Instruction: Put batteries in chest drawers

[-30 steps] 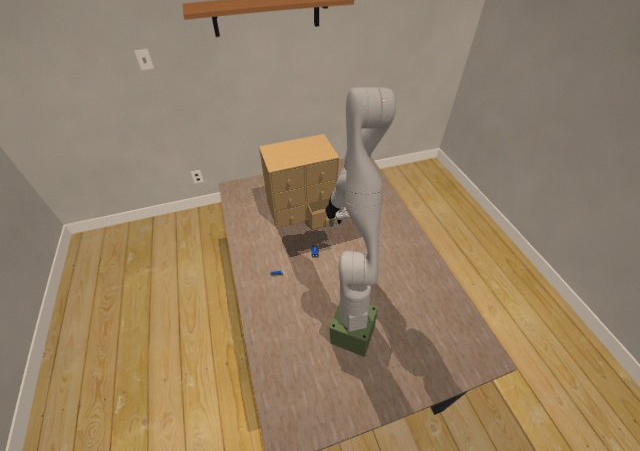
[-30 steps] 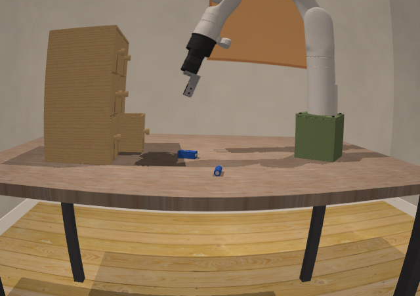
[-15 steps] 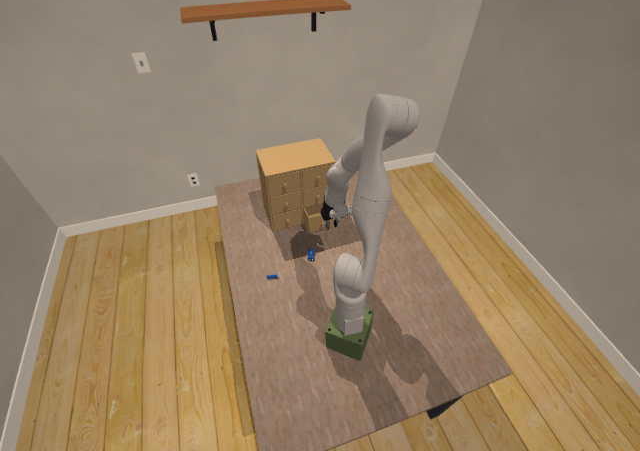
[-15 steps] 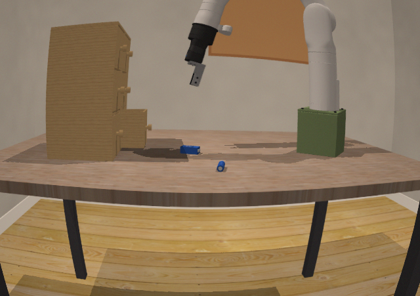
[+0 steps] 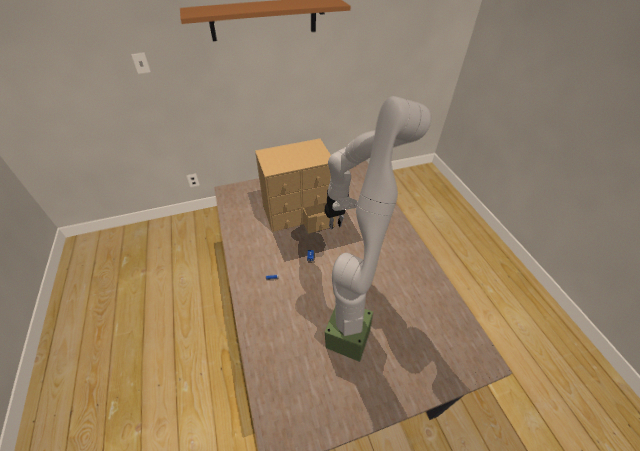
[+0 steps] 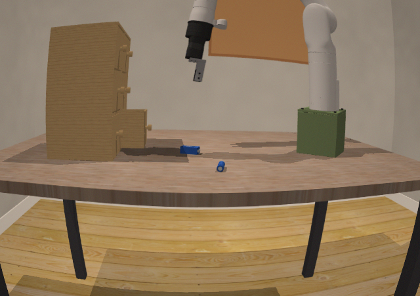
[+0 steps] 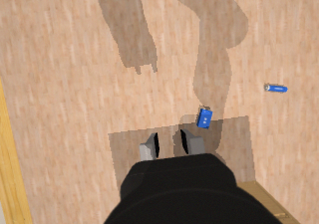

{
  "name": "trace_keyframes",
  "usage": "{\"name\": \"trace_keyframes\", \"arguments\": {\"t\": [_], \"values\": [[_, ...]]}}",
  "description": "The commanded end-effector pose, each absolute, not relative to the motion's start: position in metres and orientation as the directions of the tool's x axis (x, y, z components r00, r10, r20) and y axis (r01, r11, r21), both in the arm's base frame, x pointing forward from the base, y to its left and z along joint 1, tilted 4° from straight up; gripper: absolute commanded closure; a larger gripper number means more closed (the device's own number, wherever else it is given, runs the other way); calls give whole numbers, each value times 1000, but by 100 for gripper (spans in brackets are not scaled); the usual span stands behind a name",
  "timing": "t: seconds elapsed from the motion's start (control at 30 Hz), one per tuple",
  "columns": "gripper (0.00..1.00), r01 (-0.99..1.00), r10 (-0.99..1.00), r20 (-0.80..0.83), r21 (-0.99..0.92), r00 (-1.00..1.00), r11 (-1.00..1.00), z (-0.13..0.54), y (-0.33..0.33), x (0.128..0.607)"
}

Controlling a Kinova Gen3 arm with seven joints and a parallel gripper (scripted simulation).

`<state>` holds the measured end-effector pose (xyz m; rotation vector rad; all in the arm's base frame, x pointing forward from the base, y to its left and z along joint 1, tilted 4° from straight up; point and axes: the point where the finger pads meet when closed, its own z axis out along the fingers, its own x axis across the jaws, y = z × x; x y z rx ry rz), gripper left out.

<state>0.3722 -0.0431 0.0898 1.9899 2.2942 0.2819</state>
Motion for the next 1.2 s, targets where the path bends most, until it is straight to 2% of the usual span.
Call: {"name": "trace_keyframes", "arguments": {"t": [0.0, 1.17], "values": [[33, 973, 988, 52, 193, -142, 130, 91, -44, 373], [33, 989, 989, 50, 57, -141, 138, 108, -47, 361]]}}
